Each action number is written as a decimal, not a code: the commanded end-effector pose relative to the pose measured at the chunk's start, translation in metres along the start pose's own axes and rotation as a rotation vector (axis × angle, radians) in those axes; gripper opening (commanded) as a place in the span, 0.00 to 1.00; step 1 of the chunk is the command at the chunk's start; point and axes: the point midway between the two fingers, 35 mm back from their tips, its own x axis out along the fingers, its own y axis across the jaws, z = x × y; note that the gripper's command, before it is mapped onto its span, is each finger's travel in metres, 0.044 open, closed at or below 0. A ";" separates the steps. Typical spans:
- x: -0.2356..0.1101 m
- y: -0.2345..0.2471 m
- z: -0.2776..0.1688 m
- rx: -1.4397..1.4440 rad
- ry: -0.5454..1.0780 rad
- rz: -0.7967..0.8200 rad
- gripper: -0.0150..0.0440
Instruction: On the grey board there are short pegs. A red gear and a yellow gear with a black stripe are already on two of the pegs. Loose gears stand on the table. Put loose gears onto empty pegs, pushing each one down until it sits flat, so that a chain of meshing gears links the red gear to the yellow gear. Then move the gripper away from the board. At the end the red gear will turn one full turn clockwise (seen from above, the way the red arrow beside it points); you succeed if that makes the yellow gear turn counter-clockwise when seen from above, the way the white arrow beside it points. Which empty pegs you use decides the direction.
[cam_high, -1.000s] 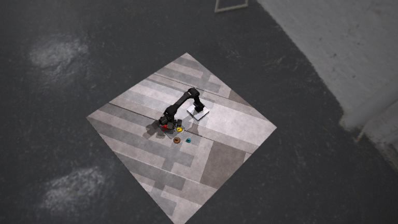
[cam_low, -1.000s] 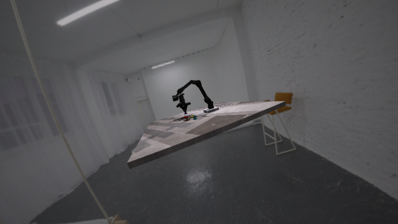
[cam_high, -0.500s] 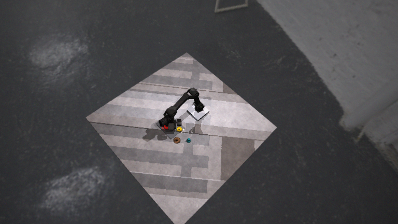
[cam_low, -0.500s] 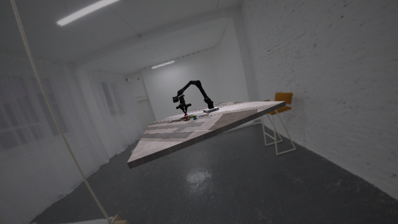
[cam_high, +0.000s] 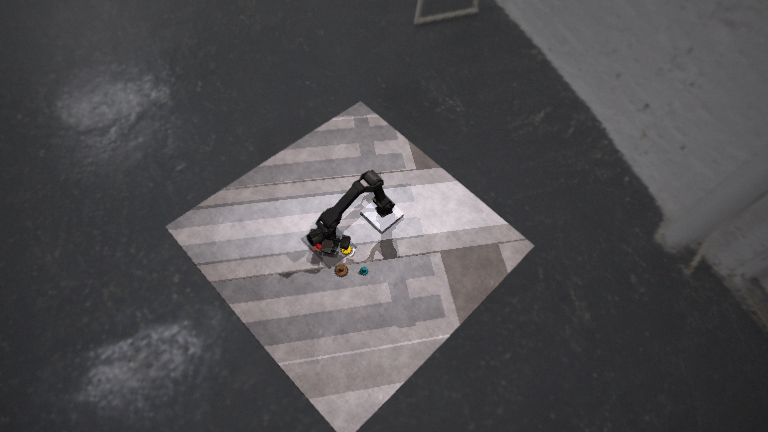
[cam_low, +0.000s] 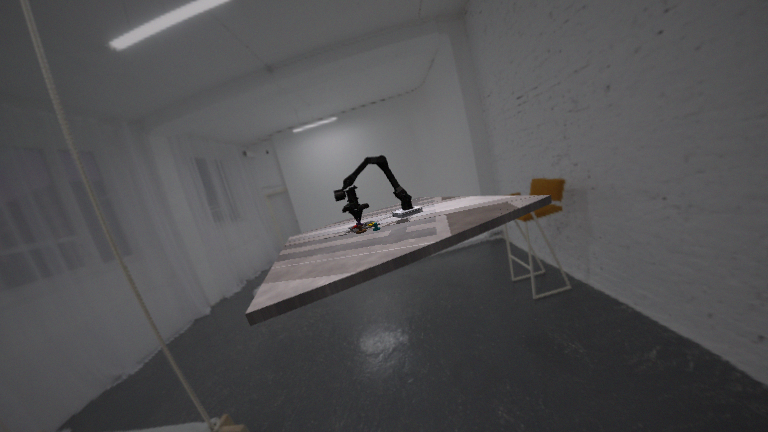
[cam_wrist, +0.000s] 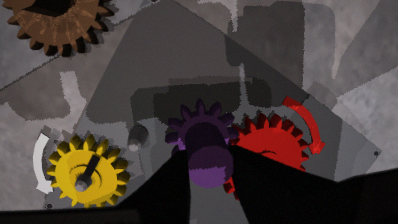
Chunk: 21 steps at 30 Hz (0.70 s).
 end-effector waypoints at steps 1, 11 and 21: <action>0.009 0.001 -0.001 0.111 0.006 0.003 0.25; 0.006 0.000 -0.001 0.139 0.006 0.003 0.25; 0.008 0.001 -0.001 -0.112 0.005 0.004 0.25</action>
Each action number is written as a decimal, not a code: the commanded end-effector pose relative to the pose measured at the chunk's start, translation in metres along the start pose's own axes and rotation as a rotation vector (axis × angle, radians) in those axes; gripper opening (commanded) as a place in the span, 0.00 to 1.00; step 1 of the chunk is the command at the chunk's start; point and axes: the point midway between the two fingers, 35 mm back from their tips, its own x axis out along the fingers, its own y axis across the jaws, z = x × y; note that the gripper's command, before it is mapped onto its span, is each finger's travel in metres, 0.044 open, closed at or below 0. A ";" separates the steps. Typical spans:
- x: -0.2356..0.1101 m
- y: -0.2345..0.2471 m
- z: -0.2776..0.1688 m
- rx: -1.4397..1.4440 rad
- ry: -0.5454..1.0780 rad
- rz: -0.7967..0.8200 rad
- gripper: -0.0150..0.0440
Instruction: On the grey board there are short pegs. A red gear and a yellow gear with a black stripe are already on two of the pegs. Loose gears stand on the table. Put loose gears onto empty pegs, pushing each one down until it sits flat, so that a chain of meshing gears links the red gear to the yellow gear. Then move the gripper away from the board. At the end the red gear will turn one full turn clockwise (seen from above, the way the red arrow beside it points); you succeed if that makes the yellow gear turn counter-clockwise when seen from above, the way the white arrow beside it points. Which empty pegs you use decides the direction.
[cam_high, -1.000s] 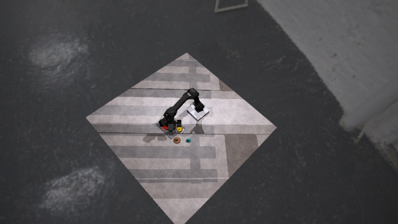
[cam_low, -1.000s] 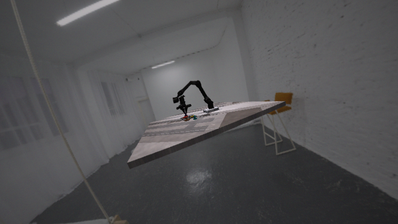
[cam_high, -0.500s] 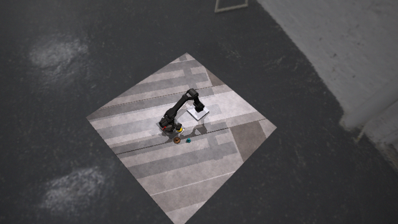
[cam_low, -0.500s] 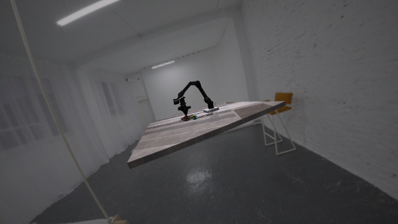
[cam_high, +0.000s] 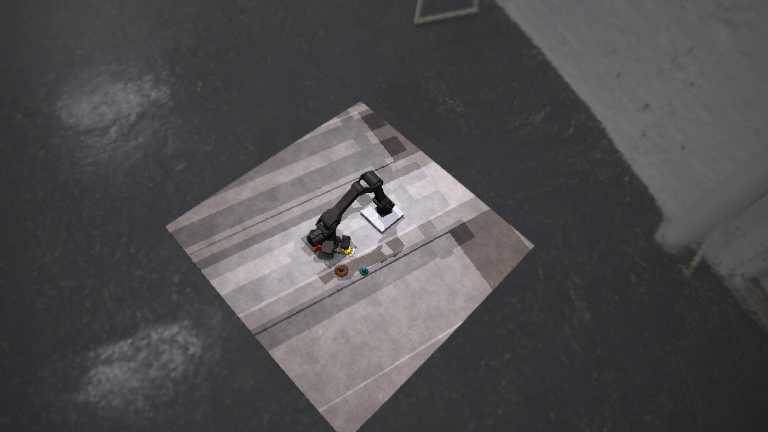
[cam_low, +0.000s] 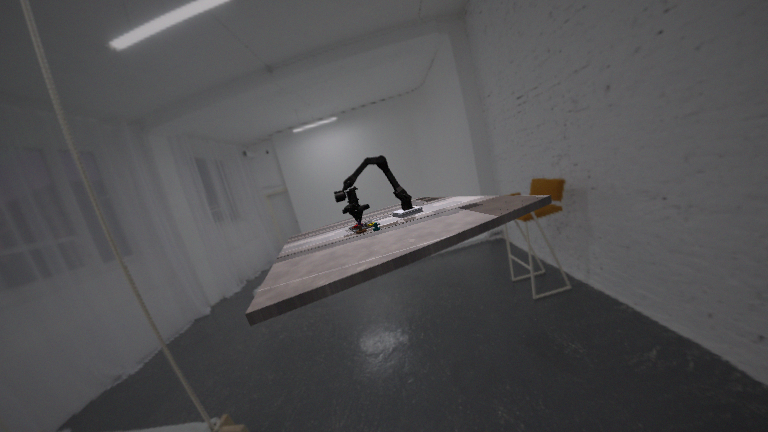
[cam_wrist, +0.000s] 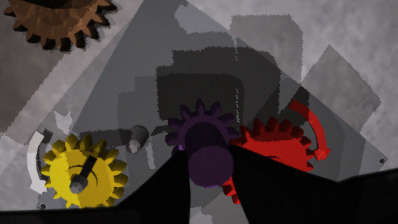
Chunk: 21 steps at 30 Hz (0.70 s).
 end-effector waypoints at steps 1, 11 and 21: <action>0.001 0.000 0.000 -0.108 0.001 -0.001 0.25; 0.003 -0.001 0.000 -0.258 0.001 -0.001 0.25; 0.005 0.000 0.000 -0.048 0.001 -0.001 0.25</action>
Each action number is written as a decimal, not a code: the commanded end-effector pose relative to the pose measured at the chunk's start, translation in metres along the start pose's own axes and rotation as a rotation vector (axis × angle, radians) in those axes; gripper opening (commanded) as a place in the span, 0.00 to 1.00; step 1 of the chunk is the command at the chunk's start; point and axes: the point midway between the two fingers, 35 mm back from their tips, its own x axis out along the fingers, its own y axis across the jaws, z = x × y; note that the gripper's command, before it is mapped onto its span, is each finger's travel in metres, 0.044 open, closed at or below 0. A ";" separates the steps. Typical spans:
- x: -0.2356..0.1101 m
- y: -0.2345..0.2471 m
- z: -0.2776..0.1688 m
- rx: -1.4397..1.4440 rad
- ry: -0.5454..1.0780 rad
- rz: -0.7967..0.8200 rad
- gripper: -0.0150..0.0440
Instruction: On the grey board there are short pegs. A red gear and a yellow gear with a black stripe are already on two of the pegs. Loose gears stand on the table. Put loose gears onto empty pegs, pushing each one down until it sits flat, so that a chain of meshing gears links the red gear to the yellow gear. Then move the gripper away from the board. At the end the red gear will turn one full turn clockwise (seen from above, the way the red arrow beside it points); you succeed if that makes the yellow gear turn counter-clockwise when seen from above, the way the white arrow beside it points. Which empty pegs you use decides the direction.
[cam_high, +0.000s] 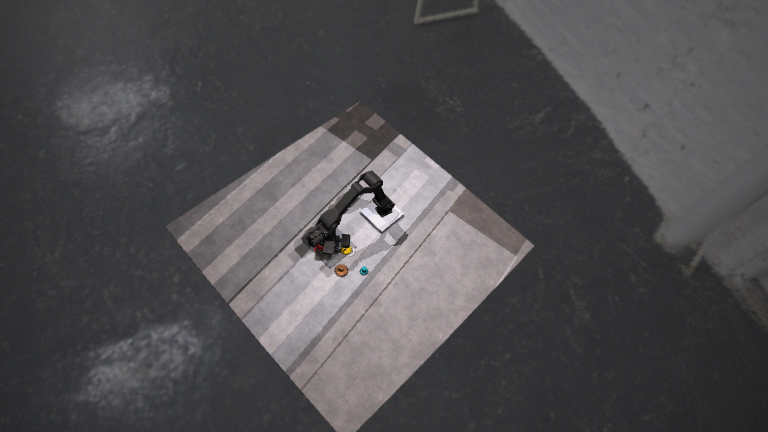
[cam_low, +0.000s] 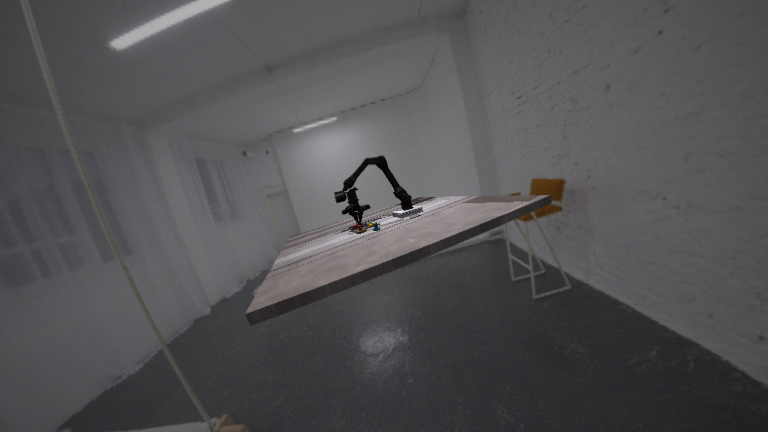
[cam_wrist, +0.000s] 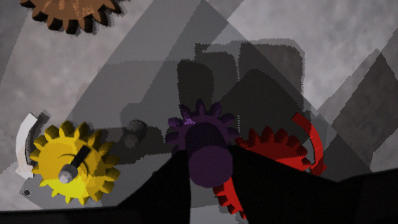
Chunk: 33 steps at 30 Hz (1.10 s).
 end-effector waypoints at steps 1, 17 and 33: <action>0.001 0.000 0.000 0.103 0.001 -0.001 0.25; -0.002 0.000 0.000 0.319 0.000 -0.001 0.25; 0.000 0.000 -0.001 -0.086 0.001 -0.001 0.25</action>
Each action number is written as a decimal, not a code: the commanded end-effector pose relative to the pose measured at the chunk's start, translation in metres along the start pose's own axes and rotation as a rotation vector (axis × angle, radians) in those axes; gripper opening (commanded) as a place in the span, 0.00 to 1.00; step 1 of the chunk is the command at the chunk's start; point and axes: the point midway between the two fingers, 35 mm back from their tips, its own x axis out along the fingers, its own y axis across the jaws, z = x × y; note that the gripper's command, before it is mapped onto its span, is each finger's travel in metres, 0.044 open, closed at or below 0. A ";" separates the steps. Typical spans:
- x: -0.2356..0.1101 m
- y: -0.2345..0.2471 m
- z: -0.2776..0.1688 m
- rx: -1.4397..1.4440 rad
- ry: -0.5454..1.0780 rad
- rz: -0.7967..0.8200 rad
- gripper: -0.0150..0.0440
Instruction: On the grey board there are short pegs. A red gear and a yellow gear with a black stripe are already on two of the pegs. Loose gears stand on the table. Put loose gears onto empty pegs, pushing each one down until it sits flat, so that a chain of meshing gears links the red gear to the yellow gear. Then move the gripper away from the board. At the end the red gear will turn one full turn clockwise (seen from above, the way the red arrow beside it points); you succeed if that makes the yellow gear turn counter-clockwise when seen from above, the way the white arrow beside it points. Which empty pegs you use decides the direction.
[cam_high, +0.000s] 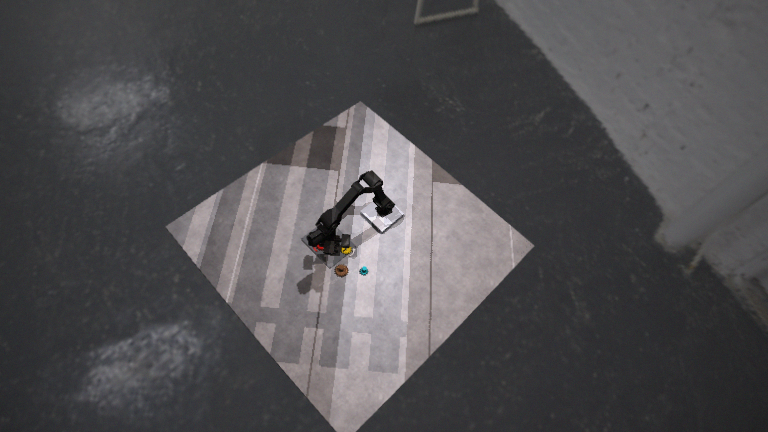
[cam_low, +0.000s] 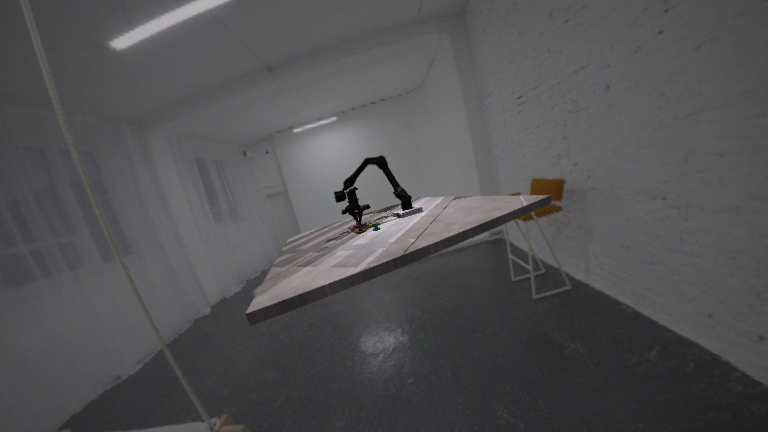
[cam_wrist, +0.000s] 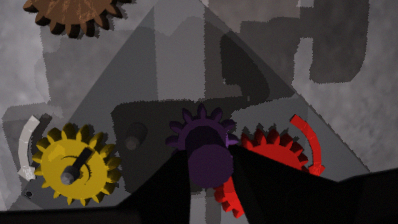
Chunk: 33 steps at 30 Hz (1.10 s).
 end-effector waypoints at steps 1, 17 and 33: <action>0.002 -0.001 -0.002 -0.113 0.008 0.001 0.25; 0.003 0.000 -0.002 0.075 0.008 0.000 0.25; 0.005 0.000 -0.001 0.332 0.008 -0.001 0.25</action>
